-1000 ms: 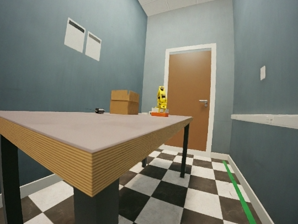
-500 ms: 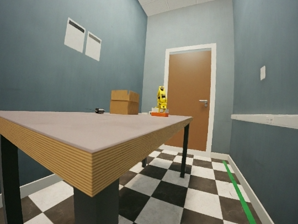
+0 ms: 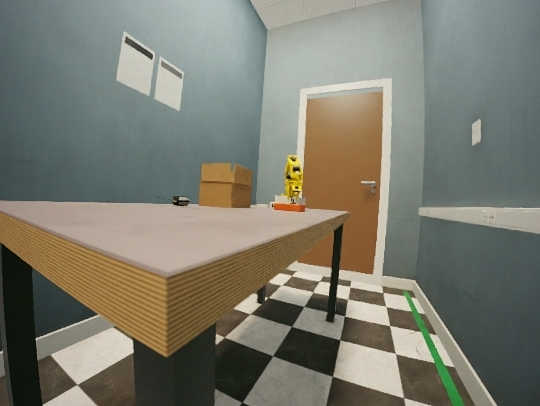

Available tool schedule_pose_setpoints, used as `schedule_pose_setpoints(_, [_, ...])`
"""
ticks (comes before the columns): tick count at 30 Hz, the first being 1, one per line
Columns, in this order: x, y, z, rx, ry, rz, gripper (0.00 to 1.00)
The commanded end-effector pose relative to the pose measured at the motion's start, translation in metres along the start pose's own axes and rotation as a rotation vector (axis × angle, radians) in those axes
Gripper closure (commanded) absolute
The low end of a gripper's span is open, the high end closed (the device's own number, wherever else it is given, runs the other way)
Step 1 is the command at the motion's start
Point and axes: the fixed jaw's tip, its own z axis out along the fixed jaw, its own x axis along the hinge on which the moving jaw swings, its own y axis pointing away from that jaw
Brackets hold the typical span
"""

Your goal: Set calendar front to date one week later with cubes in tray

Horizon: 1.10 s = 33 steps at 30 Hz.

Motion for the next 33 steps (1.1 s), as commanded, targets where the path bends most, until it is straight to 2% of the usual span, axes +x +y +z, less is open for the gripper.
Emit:
schedule_pose_setpoints(1, [-0.003,0.002,-0.013,-0.002,-0.026,-0.005,1.00])
schedule_pose_setpoints(11, [-0.003,0.003,-0.014,-0.002,-0.026,-0.008,1.00])
schedule_pose_setpoints(15, [0.002,0.009,-0.014,-0.001,-0.026,-0.044,1.00])
schedule_pose_setpoints(23, [0.031,0.039,-0.010,0.005,-0.027,-0.232,1.00])
schedule_pose_setpoints(25, [0.031,0.039,-0.010,0.005,-0.027,-0.232,1.00])
schedule_pose_setpoints(33, [0.065,0.059,-0.004,0.010,-0.027,-0.421,1.00])
